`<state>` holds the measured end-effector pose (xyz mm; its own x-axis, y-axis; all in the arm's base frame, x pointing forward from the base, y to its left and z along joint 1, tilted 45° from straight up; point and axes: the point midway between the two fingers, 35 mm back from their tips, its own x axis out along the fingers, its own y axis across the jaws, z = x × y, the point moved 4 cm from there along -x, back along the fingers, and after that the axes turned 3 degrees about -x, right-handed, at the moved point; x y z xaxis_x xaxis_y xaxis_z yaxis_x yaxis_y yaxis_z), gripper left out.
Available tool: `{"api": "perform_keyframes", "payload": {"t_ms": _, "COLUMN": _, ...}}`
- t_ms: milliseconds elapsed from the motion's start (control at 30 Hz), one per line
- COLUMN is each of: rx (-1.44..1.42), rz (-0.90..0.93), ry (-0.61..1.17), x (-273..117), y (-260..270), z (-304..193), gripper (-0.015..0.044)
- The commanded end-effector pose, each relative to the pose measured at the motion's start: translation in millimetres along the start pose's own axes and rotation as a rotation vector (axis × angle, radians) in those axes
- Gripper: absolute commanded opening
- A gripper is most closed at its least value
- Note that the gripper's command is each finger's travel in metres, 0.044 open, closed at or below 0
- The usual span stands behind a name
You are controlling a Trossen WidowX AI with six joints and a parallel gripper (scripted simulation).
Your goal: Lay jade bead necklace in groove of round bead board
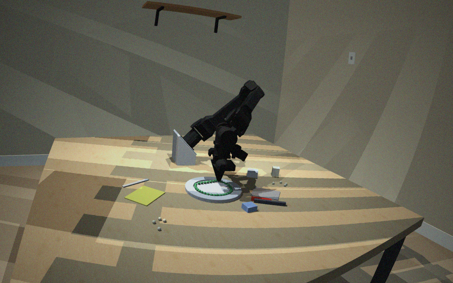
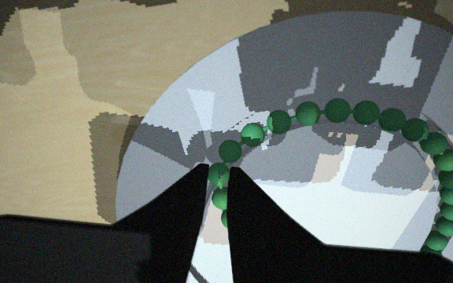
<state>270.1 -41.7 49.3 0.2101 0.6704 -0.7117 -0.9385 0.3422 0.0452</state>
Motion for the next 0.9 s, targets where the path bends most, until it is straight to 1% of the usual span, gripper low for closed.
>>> {"api": "perform_keyframes", "payload": {"t_ms": 0, "rx": 0.002, "rz": 0.002, "ry": -0.002, "x": -3.7, "y": 0.2, "z": -0.3, "gripper": 0.0000}}
{"api": "perform_keyframes", "payload": {"t_ms": 300, "rx": 0.006, "rz": 0.005, "ry": -0.004, "x": -7.2, "y": 3.1, "z": 0.4, "gripper": 0.0000}}
{"api": "perform_keyframes", "payload": {"t_ms": 600, "rx": 0.006, "rz": 0.005, "ry": -0.005, "x": 2.2, "y": 3.5, "z": 0.7, "gripper": 0.0000}}
{"api": "perform_keyframes", "payload": {"t_ms": 867, "rx": 0.001, "rz": 0.001, "ry": 0.000, "x": -0.6, "y": 1.6, "z": 0.4, "gripper": 0.0210}}
